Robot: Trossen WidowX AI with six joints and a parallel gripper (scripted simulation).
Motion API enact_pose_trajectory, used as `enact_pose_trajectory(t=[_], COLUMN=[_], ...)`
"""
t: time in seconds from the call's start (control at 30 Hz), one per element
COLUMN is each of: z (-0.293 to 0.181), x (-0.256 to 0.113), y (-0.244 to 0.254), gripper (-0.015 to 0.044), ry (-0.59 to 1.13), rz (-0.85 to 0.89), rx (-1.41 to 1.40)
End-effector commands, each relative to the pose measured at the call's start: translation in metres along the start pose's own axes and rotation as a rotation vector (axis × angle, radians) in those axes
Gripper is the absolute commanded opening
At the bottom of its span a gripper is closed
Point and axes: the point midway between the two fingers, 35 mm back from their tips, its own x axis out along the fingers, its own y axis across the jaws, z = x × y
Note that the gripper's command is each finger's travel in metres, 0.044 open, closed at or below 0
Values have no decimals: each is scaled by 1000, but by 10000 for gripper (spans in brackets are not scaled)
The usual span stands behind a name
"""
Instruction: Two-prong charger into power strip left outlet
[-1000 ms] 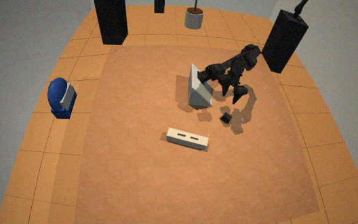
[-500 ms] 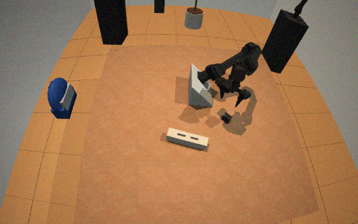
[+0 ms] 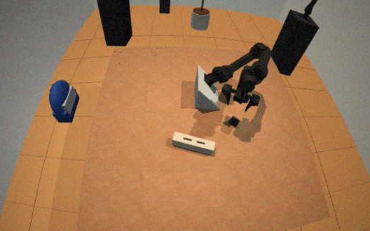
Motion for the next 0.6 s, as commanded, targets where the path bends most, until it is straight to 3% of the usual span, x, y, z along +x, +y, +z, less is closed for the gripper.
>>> enact_pose_trajectory(t=[0.0, 0.57], z=[2, -2], x=[3, 25], y=[3, 10], gripper=[440, 440], ry=[17, 144], rz=[-10, -19], rx=[-110, -585])
